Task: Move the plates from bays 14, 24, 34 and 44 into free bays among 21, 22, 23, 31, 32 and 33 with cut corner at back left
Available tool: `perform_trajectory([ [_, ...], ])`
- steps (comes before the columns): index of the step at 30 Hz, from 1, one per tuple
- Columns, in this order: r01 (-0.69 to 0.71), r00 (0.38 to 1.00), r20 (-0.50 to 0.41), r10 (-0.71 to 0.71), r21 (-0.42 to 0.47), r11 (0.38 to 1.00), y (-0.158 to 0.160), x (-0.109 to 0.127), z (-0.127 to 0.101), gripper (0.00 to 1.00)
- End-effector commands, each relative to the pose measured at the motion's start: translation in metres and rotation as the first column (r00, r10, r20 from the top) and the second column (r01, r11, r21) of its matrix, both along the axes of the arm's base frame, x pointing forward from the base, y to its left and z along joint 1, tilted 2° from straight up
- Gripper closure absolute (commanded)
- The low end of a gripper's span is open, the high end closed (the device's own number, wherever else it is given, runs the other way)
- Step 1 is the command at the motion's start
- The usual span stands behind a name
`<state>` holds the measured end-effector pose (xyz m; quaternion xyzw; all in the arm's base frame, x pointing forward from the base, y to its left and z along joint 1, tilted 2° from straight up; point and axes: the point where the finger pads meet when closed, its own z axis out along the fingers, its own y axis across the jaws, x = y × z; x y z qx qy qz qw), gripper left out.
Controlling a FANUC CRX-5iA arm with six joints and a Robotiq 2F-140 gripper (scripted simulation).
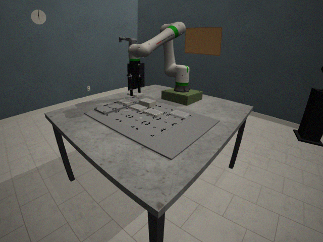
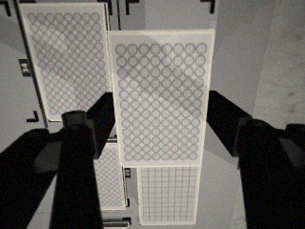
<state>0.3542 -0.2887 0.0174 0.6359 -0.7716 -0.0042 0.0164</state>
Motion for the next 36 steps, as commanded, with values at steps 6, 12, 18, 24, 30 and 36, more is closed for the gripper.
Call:
perform_trajectory([
  [6,0.0,1.0,0.001,0.0,-0.002,1.0,0.017,0.012,0.0,0.9],
  [12,0.0,1.0,0.001,0.0,-0.002,1.0,0.028,0.02,0.0,0.9],
  [18,0.0,1.0,0.001,0.0,-0.001,1.0,0.041,0.029,-0.001,0.9],
  [24,0.0,1.0,0.001,0.0,-0.001,1.0,0.05,0.035,-0.001,0.9],
  [30,0.0,1.0,0.002,0.0,-0.001,1.0,0.063,0.044,-0.001,0.9],
  [36,0.0,1.0,0.002,0.0,-0.001,1.0,0.076,0.053,-0.002,0.9],
])
